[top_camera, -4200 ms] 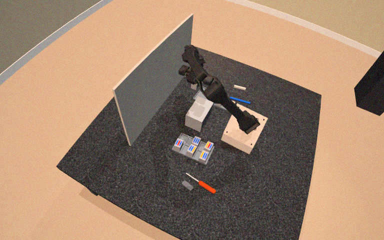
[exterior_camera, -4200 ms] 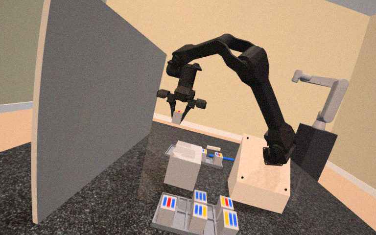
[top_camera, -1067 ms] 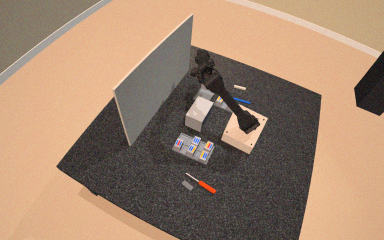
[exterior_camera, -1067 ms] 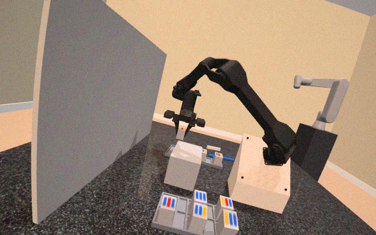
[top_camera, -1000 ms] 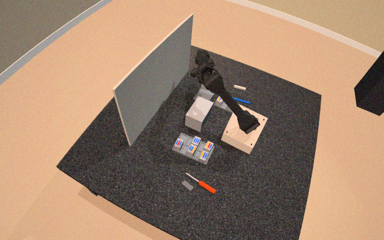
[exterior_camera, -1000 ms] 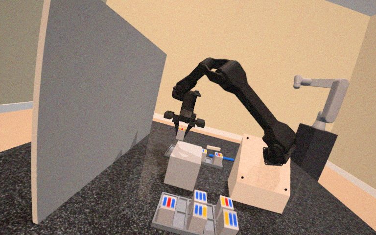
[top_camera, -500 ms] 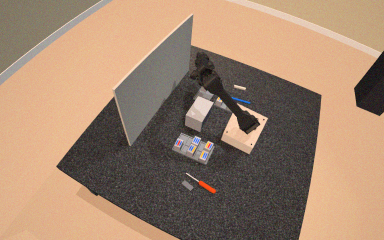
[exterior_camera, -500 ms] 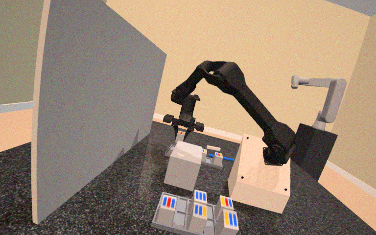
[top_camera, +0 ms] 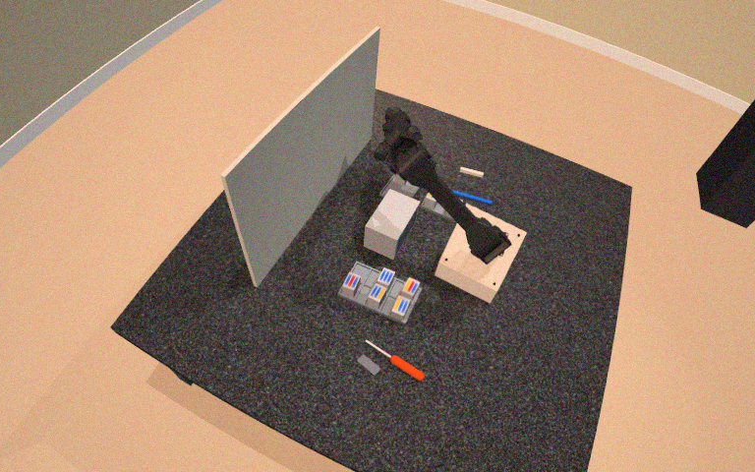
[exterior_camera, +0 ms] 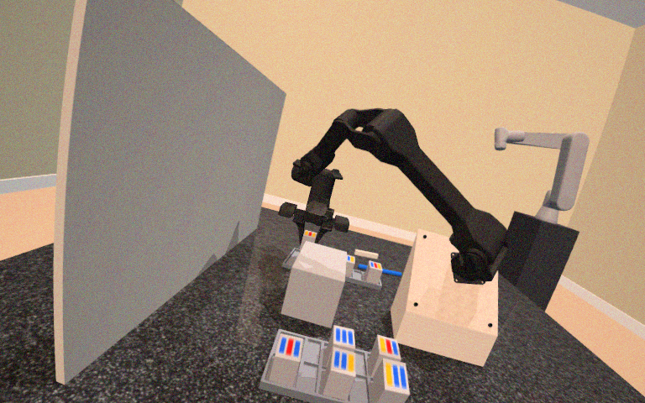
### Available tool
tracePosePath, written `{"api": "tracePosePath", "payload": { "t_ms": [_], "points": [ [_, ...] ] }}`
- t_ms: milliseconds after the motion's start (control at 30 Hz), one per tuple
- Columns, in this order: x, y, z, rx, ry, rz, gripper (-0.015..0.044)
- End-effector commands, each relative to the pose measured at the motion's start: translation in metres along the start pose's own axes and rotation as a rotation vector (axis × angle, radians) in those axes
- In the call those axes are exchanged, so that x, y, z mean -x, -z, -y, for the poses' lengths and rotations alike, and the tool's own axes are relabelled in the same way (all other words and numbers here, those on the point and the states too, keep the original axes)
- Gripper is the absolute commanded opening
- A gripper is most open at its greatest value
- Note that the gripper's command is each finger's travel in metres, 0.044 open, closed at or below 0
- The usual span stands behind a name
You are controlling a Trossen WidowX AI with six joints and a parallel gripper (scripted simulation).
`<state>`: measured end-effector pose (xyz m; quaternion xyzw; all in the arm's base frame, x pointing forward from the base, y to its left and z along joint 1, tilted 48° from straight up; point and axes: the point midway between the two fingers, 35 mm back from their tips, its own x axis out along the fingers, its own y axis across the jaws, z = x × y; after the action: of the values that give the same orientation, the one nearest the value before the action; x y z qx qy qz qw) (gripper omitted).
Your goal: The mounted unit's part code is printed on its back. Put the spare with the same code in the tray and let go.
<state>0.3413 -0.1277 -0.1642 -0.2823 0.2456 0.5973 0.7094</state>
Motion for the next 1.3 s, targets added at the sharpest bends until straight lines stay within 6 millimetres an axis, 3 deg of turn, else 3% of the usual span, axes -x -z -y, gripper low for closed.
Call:
{"api": "tracePosePath", "payload": {
  "t_ms": [0,733,1267],
  "points": [
    [-0.007,-0.001,-0.003,-0.009,-0.003,0.007,0.0],
    [-0.027,-0.004,-0.006,-0.008,-0.003,0.012,0.0],
    [-0.025,-0.004,-0.004,0.001,-0.002,0.006,0.042]
  ]
}}
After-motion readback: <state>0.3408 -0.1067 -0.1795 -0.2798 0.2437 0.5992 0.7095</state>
